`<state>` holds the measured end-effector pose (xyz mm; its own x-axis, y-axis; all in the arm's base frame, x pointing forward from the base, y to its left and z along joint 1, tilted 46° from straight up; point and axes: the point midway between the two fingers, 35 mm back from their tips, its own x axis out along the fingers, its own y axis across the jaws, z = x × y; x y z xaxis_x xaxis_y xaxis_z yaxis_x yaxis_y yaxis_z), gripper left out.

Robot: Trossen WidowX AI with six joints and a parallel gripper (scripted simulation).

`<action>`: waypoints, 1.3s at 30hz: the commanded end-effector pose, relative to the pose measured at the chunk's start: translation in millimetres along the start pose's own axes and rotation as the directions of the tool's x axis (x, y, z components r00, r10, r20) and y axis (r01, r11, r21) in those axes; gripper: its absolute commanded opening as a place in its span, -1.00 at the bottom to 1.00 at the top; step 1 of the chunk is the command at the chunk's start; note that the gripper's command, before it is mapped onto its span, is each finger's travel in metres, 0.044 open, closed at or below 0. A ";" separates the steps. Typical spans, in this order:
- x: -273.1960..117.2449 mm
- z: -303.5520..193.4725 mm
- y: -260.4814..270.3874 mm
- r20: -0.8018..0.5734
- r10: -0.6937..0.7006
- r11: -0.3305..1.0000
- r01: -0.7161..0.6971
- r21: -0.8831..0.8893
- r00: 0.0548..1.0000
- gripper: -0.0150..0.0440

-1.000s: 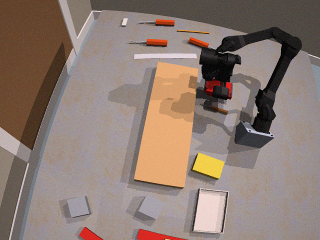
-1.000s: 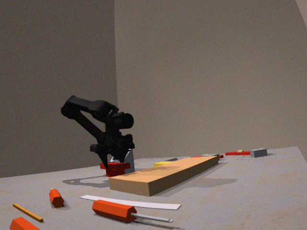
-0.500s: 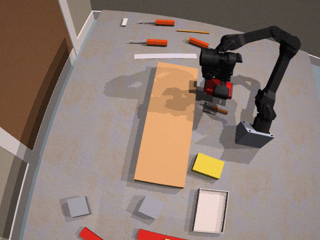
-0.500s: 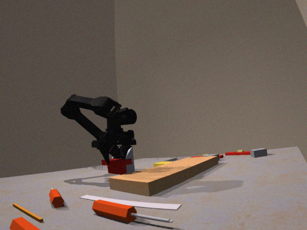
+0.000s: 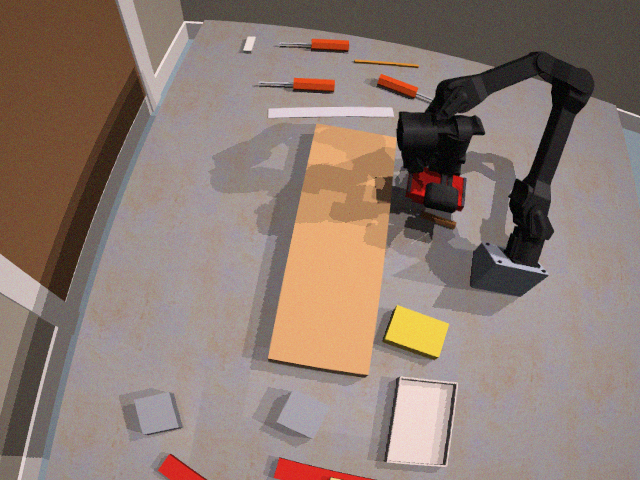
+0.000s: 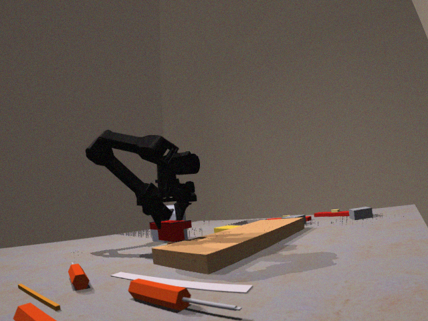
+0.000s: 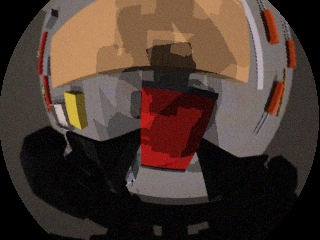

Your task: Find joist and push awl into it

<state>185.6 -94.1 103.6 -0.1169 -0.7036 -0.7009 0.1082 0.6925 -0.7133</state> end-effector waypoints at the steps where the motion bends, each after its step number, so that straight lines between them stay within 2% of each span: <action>1: 0.4 -0.4 0.7 -0.006 0.029 1.000 -0.029 -0.002 1.000 -0.49; 39: 0.7 0.6 -10.6 -0.005 0.265 0.964 -0.265 -0.021 0.964 -0.49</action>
<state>183.2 -102.5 108.5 -0.1035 -0.5129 -0.8522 0.1131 0.8451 -0.5224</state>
